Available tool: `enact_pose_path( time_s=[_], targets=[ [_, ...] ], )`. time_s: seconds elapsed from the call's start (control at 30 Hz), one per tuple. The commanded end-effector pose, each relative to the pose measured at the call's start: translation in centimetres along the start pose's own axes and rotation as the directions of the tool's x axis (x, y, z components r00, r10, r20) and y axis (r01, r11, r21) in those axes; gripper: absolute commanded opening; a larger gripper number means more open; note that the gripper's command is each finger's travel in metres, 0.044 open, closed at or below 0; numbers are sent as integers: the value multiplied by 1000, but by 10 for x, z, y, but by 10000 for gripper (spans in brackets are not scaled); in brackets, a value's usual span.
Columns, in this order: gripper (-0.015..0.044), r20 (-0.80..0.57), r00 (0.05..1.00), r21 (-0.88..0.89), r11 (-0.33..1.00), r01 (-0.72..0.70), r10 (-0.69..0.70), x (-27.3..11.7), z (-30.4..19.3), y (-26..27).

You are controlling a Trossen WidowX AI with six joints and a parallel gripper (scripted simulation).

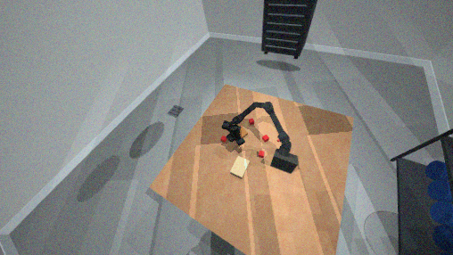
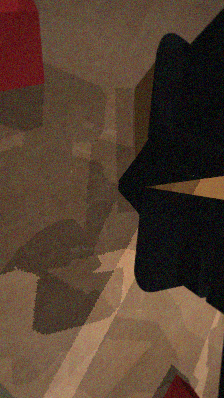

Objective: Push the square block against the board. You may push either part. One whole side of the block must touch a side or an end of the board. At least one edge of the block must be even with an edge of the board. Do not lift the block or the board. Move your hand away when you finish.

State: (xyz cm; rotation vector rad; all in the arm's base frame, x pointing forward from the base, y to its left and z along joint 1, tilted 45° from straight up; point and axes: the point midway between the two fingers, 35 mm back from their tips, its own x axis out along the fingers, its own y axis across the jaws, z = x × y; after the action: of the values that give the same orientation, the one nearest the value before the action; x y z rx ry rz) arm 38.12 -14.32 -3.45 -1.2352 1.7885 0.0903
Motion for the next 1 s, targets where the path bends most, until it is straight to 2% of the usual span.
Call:
enact_pose_path(
  time_s=[0.0,0.97],
  targets=[
    [0,-5,1000,0,1000,0,0,1,-9,-1],
    [0,-6,1000,0,1000,-1,1,1,-41,-9]
  ],
)
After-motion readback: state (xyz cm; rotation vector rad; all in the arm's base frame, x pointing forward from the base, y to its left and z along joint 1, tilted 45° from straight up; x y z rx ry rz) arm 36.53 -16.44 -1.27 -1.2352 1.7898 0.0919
